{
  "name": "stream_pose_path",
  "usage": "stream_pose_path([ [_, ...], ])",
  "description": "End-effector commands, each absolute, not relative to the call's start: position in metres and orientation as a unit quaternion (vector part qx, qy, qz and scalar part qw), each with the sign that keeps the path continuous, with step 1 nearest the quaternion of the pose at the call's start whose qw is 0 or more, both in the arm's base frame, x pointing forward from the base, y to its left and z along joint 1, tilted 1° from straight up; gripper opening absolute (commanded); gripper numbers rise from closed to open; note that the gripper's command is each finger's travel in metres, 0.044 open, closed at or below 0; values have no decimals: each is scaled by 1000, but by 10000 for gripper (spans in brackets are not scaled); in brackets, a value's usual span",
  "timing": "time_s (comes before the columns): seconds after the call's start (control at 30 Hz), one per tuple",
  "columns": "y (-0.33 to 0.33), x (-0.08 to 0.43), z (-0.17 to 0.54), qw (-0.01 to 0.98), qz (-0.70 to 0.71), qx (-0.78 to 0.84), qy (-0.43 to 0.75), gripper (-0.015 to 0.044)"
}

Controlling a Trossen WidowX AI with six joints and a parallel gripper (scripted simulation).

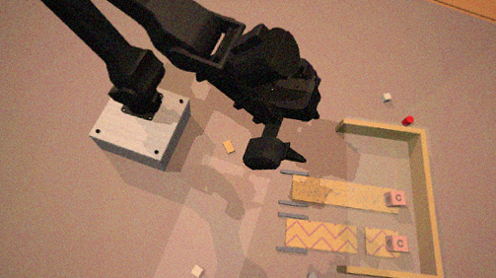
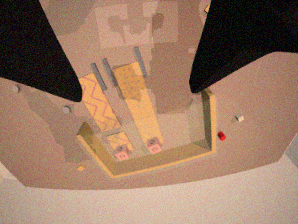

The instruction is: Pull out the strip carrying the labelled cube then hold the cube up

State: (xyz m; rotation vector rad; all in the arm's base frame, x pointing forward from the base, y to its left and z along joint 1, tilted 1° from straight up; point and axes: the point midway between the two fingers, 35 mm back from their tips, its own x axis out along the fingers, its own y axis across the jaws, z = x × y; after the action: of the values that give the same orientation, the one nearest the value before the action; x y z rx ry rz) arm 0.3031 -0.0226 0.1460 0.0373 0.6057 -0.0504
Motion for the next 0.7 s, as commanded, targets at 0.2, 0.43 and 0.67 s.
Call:
stream_pose_path([
  [0.2, -28, 334, 127, 904, -13, -10, 427, 190],
  [0.43, -39, 362, 90, 829, 9, -42, 558, 6],
  [0.67, -45, 377, 46, 733, 54, -59, 676, 0],
])
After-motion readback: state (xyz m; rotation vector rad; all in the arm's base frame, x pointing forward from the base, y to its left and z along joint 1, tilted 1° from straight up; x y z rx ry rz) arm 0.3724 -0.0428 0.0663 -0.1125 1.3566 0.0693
